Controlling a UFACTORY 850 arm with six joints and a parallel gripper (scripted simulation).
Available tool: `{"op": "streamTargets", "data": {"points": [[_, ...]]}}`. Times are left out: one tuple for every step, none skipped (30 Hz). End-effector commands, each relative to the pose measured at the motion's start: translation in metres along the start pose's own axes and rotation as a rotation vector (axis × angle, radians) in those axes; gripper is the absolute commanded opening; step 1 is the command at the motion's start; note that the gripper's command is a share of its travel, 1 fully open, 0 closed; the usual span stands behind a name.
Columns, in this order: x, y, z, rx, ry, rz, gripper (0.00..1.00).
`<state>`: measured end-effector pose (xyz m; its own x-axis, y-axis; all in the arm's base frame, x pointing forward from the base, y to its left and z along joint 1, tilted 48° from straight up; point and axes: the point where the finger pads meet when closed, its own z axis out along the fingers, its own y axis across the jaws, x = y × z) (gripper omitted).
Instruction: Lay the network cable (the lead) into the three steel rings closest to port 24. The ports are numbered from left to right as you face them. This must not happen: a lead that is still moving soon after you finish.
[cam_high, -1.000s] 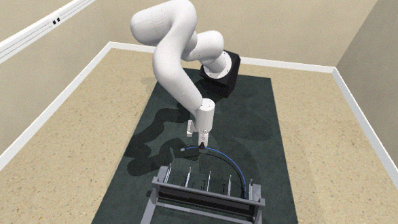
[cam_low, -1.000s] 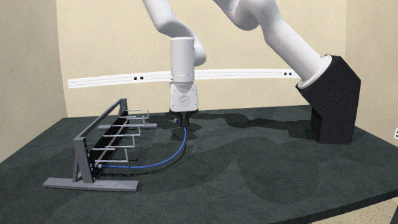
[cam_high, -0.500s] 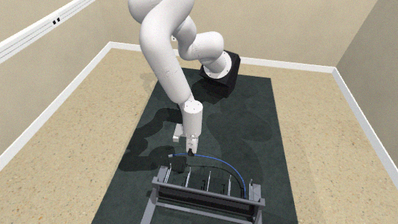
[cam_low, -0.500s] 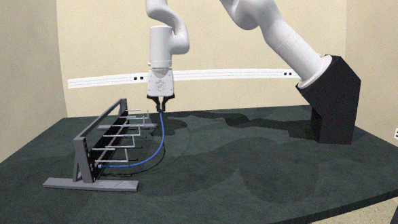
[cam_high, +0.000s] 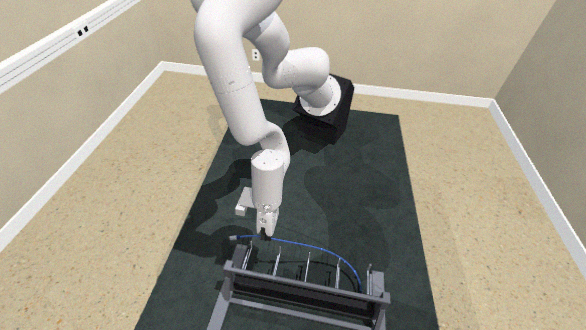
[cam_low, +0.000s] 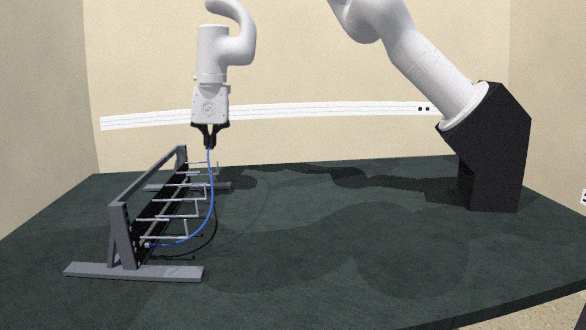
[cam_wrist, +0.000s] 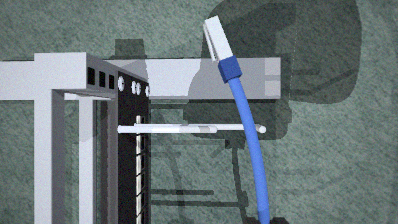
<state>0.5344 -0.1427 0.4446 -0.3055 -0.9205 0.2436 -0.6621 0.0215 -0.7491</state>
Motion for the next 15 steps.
{"op": "streamTargets", "data": {"points": [[0.005, -0.012, -0.005, -0.078, 0.005, -0.002, 0.00], [0.005, -0.012, -0.005, -0.078, 0.005, -0.002, 0.00], [0.005, -0.015, -0.005, -0.078, 0.006, -0.002, 0.00], [0.006, -0.020, -0.005, -0.078, 0.006, -0.002, 0.00], [0.006, -0.028, -0.004, -0.078, 0.007, -0.002, 0.00], [0.006, -0.037, -0.004, -0.078, 0.007, -0.002, 0.00], [0.006, -0.037, -0.004, -0.078, 0.007, -0.002, 0.00], [0.006, -0.037, -0.004, -0.078, 0.007, -0.002, 0.00], [0.006, -0.044, -0.003, -0.078, 0.007, -0.002, 0.00], [0.006, -0.050, -0.003, -0.078, 0.006, -0.002, 0.00], [0.006, -0.052, -0.003, -0.078, 0.006, -0.002, 0.00], [0.006, -0.053, -0.003, -0.078, 0.006, -0.002, 0.00], [0.006, -0.053, -0.003, -0.078, 0.006, -0.002, 0.00], [0.006, -0.053, -0.003, -0.078, 0.006, -0.002, 0.00], [0.006, -0.053, -0.003, -0.078, 0.006, -0.002, 0.00]]}}
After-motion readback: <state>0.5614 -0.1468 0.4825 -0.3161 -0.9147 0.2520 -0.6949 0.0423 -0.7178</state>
